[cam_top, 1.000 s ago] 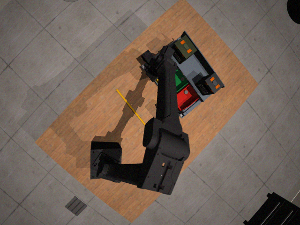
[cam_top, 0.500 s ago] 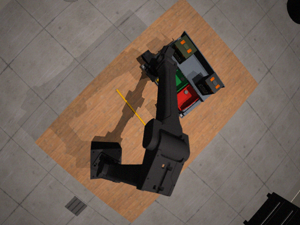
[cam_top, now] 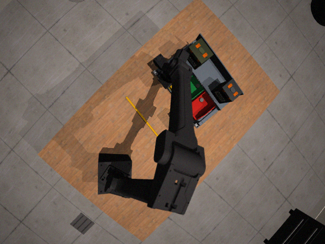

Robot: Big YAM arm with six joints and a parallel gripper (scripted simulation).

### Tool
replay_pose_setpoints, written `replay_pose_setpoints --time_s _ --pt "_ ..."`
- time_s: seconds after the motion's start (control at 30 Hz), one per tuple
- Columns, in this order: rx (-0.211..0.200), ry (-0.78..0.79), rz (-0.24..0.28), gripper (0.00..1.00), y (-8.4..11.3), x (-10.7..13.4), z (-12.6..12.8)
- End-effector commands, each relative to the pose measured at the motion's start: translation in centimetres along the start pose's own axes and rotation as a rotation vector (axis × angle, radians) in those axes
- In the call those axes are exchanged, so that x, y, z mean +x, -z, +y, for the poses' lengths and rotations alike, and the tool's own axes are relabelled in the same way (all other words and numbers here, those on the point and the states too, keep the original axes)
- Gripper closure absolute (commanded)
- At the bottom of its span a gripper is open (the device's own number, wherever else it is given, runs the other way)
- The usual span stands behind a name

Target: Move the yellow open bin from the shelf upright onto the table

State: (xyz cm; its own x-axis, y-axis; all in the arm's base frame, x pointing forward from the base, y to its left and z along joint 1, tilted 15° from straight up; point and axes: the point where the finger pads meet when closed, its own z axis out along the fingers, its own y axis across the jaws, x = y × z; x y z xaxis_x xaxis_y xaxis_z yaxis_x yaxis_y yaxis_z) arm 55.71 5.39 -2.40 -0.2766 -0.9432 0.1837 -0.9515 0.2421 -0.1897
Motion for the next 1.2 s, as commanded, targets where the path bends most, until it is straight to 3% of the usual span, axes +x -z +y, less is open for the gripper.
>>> replay_pose_setpoints --time_s 0.0,1.17 --pt "0.046 -0.008 -0.024 1.00 3.00 -1.10 -1.27" --pt "0.056 -0.011 -0.029 1.00 3.79 -1.24 -1.76"
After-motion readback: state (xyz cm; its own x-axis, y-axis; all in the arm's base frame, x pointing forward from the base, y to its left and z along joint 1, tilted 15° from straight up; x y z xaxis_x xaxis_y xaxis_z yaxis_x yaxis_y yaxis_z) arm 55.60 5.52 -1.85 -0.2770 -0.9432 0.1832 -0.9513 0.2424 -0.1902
